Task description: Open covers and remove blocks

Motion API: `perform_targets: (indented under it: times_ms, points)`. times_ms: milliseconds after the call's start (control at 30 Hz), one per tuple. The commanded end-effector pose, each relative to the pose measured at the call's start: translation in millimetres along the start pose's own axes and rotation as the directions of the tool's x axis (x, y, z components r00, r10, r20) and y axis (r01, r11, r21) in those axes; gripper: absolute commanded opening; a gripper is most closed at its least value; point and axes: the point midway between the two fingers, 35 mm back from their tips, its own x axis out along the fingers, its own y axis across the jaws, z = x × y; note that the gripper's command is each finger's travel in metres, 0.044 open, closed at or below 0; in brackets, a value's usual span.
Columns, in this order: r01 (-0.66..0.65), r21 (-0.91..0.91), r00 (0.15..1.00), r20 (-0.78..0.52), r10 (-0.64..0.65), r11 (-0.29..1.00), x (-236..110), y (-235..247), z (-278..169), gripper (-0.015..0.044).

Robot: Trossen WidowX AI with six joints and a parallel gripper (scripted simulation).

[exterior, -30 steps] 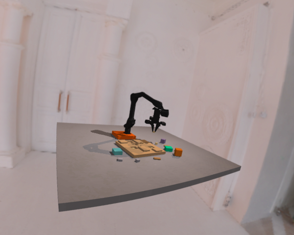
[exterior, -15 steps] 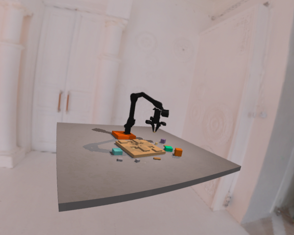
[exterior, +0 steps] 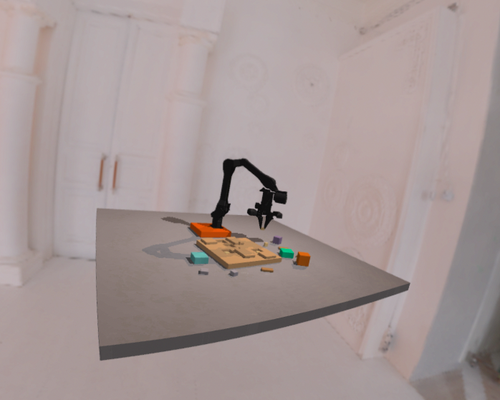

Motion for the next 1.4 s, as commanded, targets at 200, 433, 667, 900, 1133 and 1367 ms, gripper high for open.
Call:
perform_targets:
  times_ms: [200,433,667,900,1133,1367]
  points:
    - [-0.008,0.004,1.000,0.008,0.008,1.000,20,0,1,0.0080]
    - [-0.008,0.004,1.000,0.008,0.008,1.000,32,0,1,0.0080]
    - [-0.008,0.004,1.000,0.009,0.008,1.000,43,1,1,0.0080]
    - [-0.009,0.004,1.000,0.009,0.008,1.000,55,2,2,0.0080]
    - [-0.009,0.004,1.000,0.009,0.009,1.000,66,4,3,0.0080]
    - [-0.009,0.004,1.000,0.009,0.009,1.000,77,6,4,0.0080]
